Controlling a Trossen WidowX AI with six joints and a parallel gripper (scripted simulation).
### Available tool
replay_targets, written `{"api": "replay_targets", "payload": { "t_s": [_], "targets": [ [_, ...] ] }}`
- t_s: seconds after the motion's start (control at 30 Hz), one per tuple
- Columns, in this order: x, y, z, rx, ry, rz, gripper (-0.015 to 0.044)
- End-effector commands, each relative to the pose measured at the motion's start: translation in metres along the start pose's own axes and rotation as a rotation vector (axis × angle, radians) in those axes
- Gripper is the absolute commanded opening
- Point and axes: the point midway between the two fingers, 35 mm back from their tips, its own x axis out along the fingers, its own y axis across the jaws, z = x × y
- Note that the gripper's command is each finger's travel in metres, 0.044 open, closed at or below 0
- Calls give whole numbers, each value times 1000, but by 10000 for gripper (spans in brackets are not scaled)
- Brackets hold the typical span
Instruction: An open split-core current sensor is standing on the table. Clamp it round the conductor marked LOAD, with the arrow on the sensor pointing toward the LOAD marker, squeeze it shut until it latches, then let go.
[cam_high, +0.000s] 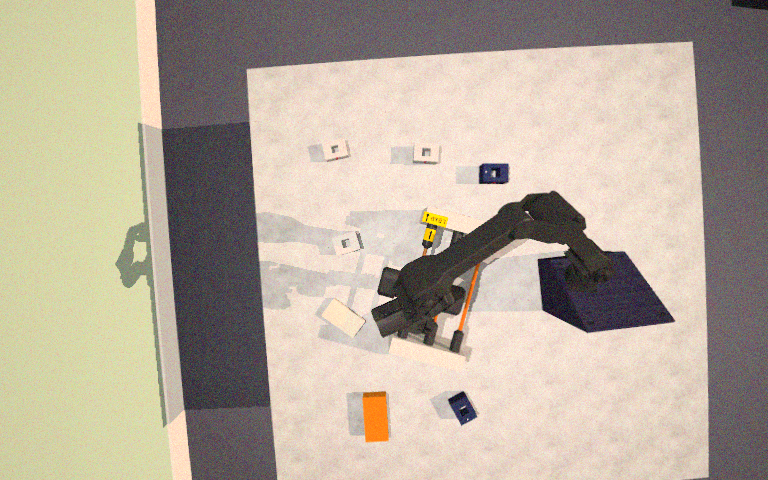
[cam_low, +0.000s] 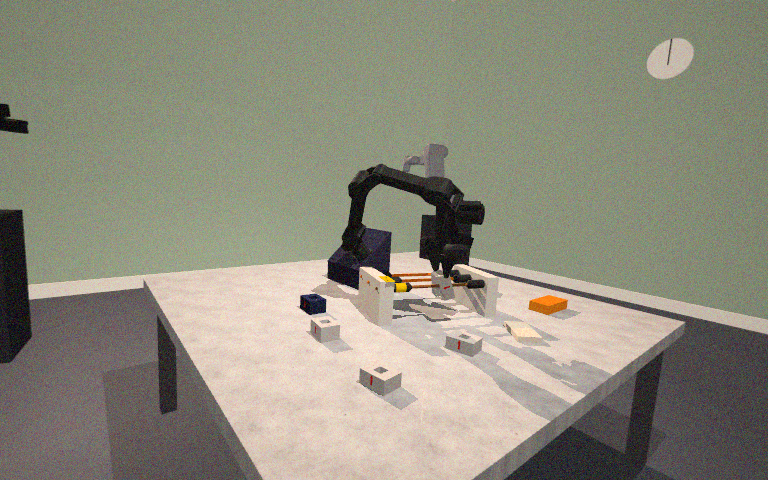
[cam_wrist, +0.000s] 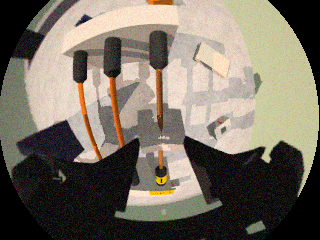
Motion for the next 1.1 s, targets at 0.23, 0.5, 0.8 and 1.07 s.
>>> {"api": "replay_targets", "payload": {
  "t_s": [0.23, 0.5, 0.8, 1.07],
  "targets": [
    [-1, 0, 1, 1, -1, -1, 0],
    [-1, 0, 1, 1, -1, -1, 105],
    [-1, 0, 1, 1, -1, -1, 341],
    [-1, 0, 1, 1, -1, -1, 440]
  ]
}}
